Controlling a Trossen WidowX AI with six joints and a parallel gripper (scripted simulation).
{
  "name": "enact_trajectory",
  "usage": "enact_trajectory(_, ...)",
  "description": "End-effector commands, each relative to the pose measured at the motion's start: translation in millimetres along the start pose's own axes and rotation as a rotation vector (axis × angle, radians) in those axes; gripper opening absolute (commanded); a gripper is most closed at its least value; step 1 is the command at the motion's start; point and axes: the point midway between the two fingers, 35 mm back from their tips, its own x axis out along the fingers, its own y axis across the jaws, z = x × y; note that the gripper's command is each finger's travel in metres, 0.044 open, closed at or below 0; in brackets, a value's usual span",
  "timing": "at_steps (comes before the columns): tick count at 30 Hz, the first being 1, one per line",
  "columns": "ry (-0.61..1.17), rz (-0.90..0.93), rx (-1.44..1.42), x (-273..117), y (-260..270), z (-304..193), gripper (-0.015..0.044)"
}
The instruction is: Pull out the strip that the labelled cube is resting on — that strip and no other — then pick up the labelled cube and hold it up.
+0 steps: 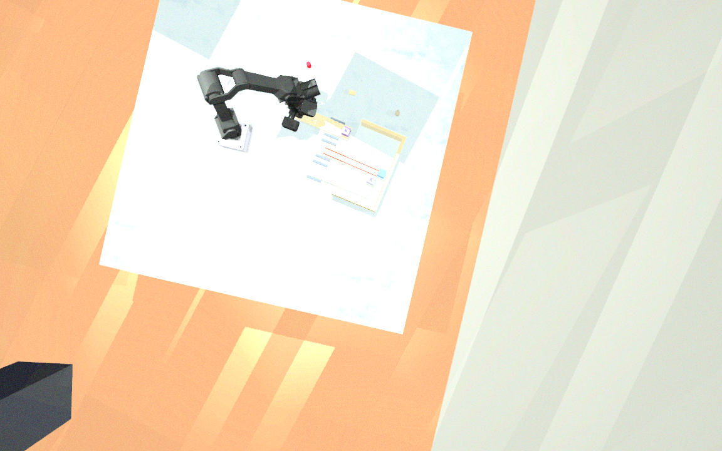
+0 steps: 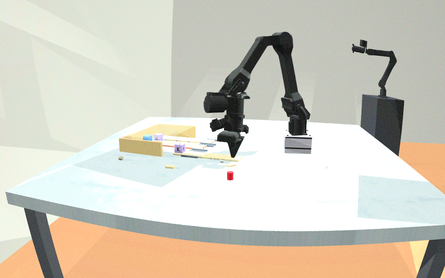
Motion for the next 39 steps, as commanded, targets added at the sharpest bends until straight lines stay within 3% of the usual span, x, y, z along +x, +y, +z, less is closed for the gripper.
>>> enact_trajectory(1, 0.022, -0.012, -0.002, 4.2, -3.5, -12.4, 0.0)
enact_trajectory(7, 0.022, -0.012, -0.002, 4.2, -3.5, -12.7, 0.0)
enact_trajectory(12, 0.02, -0.01, -0.002, -39.1, 1.0, -3.2, 0.0)
enact_trajectory(16, 0.021, -0.011, -0.002, -41.5, 0.9, -3.3, 0.0)
enact_trajectory(33, 0.015, -0.012, 0.009, -42.2, -1.7, 65.0, 0.044)
enact_trajectory(39, 0.013, -0.012, 0.009, -44.0, -2.5, 86.9, 0.044)
